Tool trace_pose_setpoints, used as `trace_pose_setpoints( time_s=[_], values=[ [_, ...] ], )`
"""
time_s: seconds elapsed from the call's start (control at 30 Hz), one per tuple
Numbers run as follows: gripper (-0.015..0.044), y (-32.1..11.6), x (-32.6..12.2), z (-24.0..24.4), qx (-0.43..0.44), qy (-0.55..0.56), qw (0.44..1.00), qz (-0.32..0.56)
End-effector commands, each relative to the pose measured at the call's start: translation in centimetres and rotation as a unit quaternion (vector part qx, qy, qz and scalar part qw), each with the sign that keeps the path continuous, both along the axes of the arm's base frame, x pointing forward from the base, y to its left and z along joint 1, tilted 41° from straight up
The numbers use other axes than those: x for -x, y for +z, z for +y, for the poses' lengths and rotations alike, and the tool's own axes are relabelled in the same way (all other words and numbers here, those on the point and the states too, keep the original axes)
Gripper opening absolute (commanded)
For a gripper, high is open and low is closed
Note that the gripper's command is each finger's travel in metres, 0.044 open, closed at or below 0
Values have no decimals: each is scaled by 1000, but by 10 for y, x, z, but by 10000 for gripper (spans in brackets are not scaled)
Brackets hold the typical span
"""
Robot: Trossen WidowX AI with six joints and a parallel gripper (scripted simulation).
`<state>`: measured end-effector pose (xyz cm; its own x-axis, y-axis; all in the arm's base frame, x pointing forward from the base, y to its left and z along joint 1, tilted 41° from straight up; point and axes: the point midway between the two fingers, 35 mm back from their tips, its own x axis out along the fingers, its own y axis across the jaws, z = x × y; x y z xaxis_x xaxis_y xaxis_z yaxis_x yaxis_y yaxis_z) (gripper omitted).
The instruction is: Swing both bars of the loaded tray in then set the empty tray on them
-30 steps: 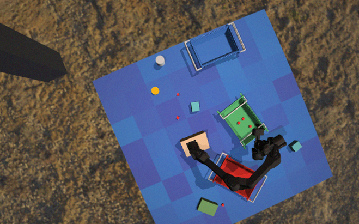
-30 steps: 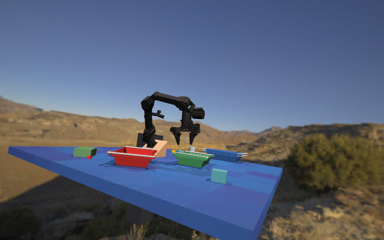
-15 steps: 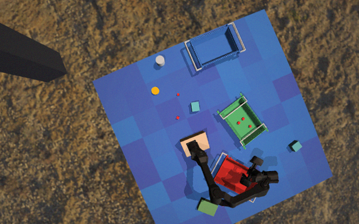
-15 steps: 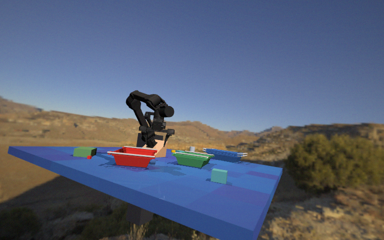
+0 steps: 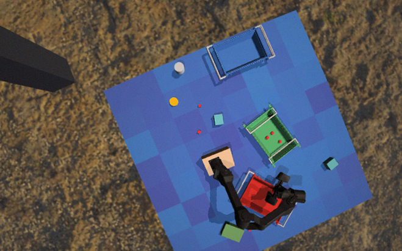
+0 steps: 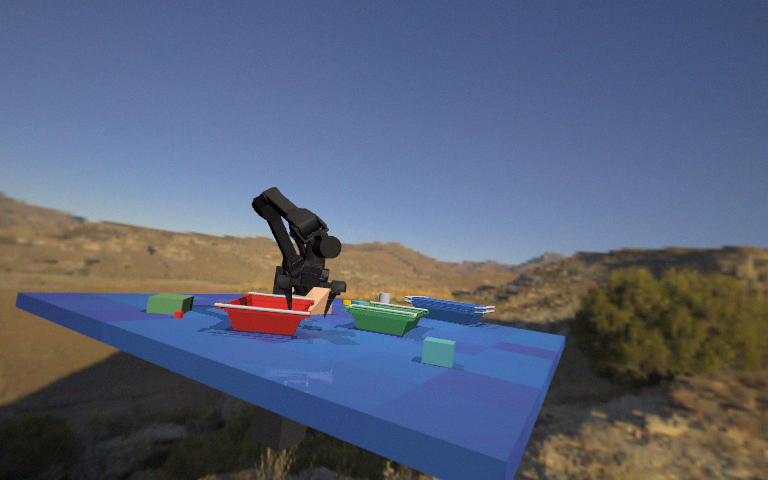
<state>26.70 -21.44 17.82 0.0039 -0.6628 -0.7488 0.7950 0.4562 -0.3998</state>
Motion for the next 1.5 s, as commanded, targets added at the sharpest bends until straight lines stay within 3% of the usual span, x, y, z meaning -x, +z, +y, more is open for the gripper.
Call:
trace_pose_setpoints(
  time_s=[0.0, 0.2, 0.67, 1.47],
  values=[
    [440, -13, 1, -9, -2, 3, 1000, 2],
    [440, -18, 2, -14, -1, 3, 1000, 2],
    [235, -18, 2, -14, -1, 3, 1000, 2],
    [75, -18, 2, -14, -1, 3, 1000, 2]
  ],
)
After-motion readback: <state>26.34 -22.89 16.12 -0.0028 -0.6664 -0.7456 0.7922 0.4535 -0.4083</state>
